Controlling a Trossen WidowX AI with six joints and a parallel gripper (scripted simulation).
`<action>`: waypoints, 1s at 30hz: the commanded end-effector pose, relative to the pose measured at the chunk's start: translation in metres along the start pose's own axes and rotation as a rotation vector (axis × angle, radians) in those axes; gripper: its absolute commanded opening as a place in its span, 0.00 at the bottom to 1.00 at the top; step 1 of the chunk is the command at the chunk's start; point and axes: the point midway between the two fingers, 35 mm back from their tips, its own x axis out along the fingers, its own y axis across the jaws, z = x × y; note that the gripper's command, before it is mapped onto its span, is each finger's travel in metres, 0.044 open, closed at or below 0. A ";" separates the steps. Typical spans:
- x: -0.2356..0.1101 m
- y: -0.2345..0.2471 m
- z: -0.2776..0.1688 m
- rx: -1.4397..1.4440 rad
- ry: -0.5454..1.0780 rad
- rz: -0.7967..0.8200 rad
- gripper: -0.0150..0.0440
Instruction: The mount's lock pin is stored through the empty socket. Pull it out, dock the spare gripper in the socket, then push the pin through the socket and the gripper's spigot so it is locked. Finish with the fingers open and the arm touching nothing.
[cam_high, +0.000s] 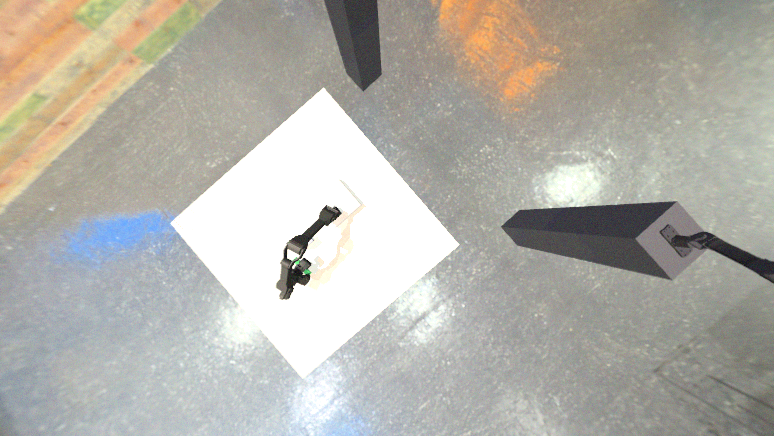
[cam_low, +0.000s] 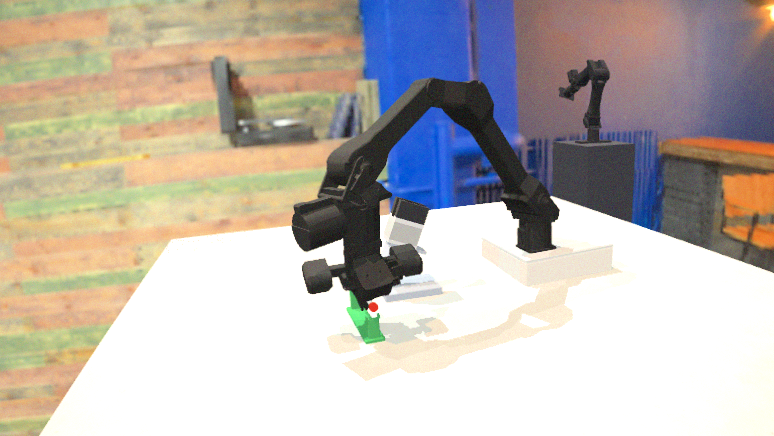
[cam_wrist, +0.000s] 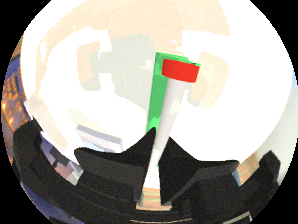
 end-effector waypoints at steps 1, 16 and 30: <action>-0.018 -0.004 -0.004 0.008 -0.004 -0.022 0.25; -0.048 0.000 -0.013 0.002 -0.003 -0.009 0.26; -0.050 0.008 -0.012 0.026 -0.002 0.000 0.25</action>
